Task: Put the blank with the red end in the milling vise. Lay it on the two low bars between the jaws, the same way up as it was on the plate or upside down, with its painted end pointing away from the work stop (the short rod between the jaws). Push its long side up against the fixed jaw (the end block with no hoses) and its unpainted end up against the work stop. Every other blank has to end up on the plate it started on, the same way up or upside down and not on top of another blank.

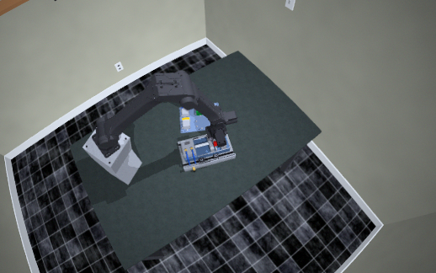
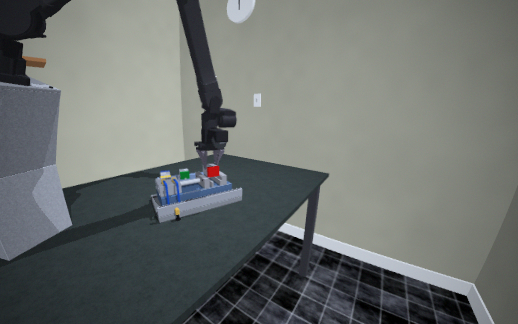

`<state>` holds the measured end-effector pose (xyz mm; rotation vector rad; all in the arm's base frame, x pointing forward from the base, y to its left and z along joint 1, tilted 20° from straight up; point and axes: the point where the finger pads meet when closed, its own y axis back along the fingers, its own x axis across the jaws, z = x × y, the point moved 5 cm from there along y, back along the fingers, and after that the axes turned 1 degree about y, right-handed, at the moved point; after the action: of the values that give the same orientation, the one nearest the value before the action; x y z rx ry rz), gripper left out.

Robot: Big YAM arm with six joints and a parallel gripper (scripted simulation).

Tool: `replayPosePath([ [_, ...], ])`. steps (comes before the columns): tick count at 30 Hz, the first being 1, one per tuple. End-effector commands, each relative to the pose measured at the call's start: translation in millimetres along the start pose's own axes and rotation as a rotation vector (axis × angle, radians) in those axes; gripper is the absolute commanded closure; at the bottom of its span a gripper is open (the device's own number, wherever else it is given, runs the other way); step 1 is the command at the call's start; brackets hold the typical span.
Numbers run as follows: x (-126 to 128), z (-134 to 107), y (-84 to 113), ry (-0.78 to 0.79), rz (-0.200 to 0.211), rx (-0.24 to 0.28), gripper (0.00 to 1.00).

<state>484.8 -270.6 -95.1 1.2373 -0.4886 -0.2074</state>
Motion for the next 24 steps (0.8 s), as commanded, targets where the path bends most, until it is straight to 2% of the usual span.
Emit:
replayPosePath([
  [1, 18.0, 2.3, 1.4, -0.003, 0.040, 0.001, 1.00],
  [24, 20.1, 1.8, 4.4, -0.002, 0.043, 0.002, 1.00],
])
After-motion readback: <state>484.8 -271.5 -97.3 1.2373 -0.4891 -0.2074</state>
